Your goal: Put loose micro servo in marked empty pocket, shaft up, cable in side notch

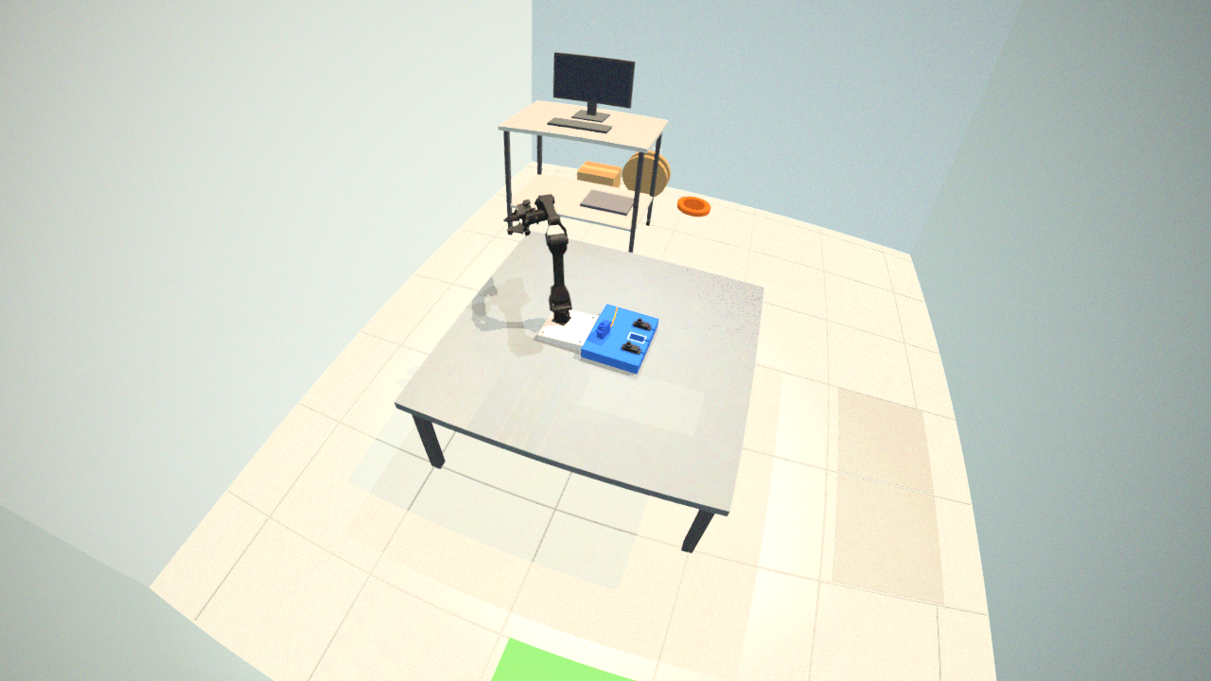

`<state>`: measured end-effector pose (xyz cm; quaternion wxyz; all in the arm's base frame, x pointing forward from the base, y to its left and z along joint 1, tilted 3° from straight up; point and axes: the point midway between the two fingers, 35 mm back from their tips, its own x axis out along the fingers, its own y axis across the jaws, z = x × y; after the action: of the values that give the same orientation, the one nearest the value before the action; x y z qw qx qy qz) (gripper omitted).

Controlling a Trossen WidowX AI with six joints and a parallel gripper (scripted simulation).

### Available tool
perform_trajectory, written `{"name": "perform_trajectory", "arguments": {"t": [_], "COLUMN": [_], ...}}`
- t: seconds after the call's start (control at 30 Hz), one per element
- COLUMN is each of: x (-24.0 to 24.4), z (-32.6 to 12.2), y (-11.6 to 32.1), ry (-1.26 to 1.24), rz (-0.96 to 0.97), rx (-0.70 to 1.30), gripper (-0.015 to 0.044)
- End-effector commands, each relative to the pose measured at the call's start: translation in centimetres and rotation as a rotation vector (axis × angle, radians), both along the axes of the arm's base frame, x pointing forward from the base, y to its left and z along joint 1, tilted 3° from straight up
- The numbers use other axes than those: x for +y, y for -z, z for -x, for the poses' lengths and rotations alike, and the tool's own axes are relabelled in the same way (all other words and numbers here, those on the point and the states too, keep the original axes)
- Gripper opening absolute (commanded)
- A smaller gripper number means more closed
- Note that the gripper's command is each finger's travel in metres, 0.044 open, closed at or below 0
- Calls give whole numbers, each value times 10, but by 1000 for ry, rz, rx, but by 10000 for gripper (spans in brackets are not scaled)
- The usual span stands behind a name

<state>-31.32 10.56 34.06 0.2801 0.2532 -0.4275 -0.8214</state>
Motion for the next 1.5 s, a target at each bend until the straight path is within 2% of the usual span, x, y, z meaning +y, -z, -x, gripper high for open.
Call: {"name": "perform_trajectory", "arguments": {"t": [0.0,0.03,0.37,0.63,1.07,1.47], "x": [0,2,40,102,170,171], "z": [0,-1,-23,-73,-197,-338], "y": [0,1,17,43,86,127], "ry": [1,5,136,350,685,939], "rz": [-2,-8,-125,-268,-457,-548], "rx": [0,-1,-29,-113,-351,-671], "gripper": [426,440,440,440,440,440]}}
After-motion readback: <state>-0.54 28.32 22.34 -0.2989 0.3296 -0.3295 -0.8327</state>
